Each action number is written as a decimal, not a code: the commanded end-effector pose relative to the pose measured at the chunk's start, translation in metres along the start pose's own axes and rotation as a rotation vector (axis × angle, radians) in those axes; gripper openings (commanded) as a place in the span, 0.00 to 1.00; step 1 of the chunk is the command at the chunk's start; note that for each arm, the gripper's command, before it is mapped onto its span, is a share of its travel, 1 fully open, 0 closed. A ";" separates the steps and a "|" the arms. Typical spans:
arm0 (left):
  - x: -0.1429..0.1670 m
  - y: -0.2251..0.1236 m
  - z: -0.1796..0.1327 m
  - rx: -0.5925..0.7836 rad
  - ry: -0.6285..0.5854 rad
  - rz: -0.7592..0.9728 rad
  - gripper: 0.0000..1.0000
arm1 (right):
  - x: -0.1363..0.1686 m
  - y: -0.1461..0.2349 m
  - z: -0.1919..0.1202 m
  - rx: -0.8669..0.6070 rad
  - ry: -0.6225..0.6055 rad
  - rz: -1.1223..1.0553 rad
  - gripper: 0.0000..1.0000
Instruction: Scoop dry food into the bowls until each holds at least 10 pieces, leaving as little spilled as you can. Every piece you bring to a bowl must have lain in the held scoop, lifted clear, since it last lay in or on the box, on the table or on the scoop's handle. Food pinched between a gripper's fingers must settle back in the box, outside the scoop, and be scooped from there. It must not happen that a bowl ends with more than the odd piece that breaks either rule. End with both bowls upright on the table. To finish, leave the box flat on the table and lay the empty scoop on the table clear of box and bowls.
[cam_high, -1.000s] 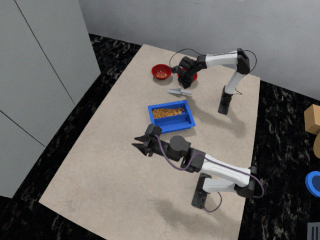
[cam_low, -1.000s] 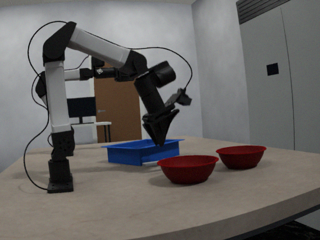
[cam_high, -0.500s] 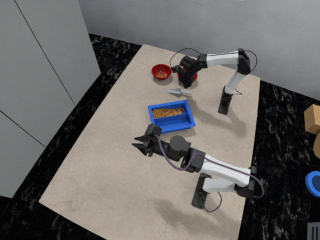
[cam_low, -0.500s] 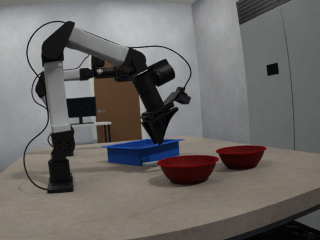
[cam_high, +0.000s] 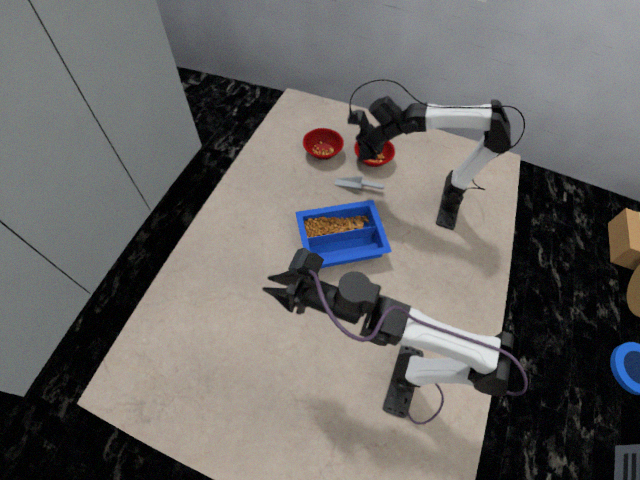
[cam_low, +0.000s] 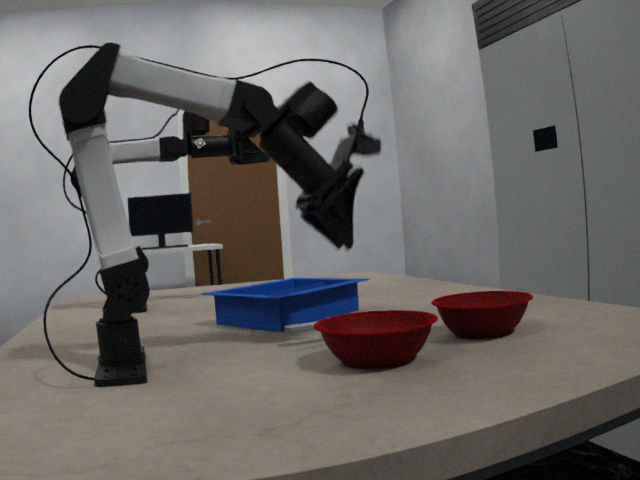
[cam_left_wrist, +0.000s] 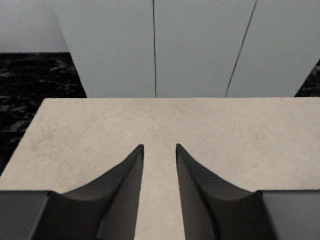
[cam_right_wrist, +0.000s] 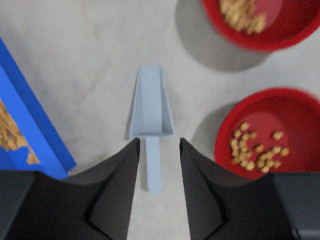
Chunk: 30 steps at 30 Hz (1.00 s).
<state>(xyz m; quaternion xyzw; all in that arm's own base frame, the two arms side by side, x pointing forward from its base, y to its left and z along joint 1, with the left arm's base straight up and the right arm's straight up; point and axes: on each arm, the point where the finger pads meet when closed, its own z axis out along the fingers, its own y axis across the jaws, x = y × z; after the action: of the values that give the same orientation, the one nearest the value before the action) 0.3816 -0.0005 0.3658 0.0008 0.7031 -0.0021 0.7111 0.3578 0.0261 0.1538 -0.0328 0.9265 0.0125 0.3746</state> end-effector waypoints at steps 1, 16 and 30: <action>-0.016 -0.003 -0.001 0.002 -0.045 -0.004 0.27 | -0.036 -0.001 -0.010 -0.002 -0.169 -0.002 0.35; -0.012 0.007 -0.004 -0.024 -0.039 0.005 0.27 | -0.128 -0.016 -0.077 0.032 -0.568 0.014 0.35; -0.007 0.005 -0.004 -0.021 -0.030 0.007 0.27 | -0.159 -0.026 -0.124 0.060 -0.793 0.019 0.35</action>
<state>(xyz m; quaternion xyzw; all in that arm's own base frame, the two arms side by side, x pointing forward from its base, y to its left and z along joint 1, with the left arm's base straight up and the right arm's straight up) 0.3824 0.0002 0.3612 -0.0004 0.7068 -0.0006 0.7074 0.3891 0.0024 0.3438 -0.0011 0.7273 0.0008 0.6863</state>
